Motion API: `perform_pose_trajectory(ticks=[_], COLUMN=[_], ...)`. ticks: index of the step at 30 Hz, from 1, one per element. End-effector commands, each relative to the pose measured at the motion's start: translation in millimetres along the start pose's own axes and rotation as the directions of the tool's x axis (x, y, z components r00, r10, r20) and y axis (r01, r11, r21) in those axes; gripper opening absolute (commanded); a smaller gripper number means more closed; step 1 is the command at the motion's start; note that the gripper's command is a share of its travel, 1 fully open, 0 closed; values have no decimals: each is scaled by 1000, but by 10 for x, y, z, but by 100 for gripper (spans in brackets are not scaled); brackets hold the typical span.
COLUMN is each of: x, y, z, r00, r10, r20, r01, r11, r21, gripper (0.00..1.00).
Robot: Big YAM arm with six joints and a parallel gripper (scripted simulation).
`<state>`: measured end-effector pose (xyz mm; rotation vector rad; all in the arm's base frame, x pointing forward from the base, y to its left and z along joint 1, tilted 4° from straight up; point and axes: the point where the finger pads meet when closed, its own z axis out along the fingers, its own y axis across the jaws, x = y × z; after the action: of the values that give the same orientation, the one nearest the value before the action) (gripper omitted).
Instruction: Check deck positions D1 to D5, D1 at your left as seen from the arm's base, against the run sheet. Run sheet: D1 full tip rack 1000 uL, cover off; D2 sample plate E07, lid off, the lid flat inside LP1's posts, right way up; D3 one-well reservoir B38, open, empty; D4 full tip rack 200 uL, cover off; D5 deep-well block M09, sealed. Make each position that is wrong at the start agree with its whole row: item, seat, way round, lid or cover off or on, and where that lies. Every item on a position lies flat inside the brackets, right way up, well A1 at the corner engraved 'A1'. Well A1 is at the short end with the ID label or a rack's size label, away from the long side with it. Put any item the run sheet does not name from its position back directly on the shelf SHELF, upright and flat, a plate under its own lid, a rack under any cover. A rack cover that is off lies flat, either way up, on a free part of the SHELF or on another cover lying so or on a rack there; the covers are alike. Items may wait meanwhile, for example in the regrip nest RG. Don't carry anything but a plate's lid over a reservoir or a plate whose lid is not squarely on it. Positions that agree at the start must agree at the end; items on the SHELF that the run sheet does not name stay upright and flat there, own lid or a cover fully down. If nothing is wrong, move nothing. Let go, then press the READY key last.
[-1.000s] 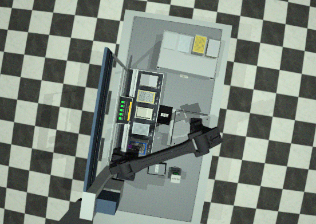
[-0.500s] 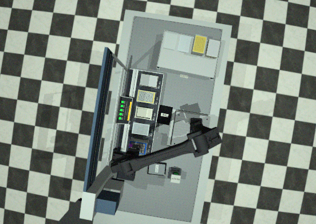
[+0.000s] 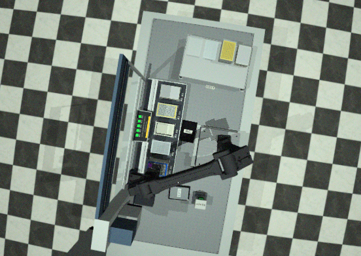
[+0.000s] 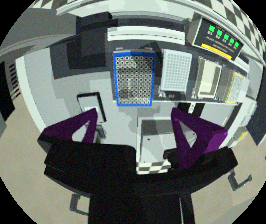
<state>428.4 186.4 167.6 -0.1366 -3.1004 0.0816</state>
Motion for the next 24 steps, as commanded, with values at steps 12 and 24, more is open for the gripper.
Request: perform_pose_trajectory(ticks=[12,24], x=[-82,-77], y=[-10,-8], z=[204,316], r00=[1000,1000], r10=[2,2], r20=[14,24], r01=[-2,-1], r11=[1000,1000], r21=[-7,-12], gripper=[100,100])
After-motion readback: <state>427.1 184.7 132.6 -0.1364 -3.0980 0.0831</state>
